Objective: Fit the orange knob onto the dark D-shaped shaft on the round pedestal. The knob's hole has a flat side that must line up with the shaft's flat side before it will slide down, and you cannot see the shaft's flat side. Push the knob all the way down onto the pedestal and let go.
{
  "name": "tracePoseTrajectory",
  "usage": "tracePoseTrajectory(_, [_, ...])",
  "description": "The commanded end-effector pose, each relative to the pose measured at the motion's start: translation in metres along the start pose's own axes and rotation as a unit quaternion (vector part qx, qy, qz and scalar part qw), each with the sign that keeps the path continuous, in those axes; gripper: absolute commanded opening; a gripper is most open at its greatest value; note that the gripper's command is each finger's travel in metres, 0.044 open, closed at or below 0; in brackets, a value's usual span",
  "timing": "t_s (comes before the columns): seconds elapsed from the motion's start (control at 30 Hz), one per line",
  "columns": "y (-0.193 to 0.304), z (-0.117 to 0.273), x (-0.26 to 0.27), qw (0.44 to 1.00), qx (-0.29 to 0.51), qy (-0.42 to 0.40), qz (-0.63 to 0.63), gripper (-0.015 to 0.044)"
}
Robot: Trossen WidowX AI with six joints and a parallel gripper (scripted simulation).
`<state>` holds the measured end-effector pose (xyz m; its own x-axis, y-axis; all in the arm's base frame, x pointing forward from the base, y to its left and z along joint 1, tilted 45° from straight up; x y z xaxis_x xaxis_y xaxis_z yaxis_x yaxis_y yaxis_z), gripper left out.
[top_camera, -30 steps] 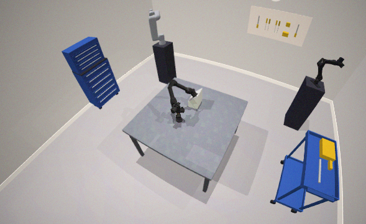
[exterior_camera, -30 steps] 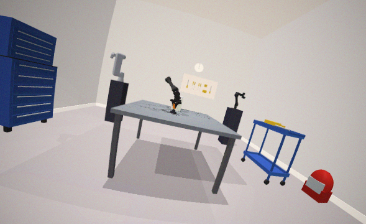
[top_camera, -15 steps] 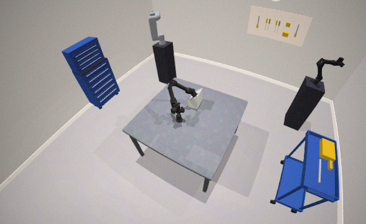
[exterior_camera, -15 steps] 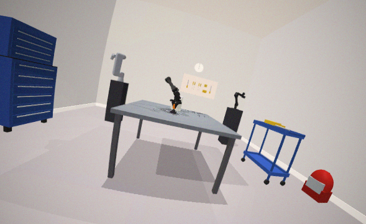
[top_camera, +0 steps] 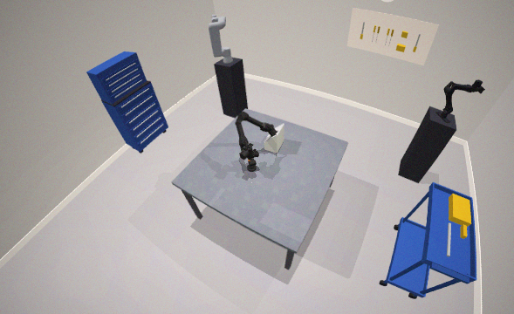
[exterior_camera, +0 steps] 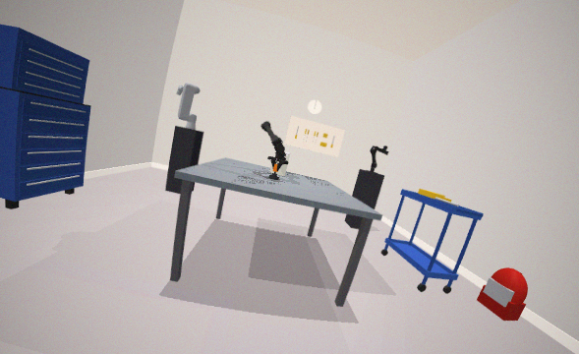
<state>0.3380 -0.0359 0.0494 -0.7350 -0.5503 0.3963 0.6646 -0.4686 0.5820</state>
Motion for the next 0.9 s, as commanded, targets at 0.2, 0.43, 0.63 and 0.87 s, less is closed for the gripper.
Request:
tracePoseTrajectory(0.2, [-0.0016, -0.0017, 0.001, 1.0, 0.0, 0.001, 0.012, 0.0])
tracePoseTrajectory(0.43, [-0.0013, -0.0027, 0.0008, 1.0, 0.0, 0.001, 0.012, 0.0])
tracePoseTrajectory(0.63, [-0.0005, 0.001, -0.0004, 1.0, 0.0, 0.001, 0.011, 0.0])
tracePoseTrajectory(0.87, [0.0006, 0.0012, -0.0009, 0.995, 0.0, 0.001, 0.095, 0.0])
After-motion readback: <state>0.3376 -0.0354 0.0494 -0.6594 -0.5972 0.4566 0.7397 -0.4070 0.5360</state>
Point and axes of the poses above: the point midway between the two fingers, 35 mm back from their tips, its own z axis back along the fingers, its own x axis across the jaws, y = z × x, the point moved 5 cm from there along z, back along the fingers, and after that the axes turned 6 degrees about -z, right-handed, at the moved point
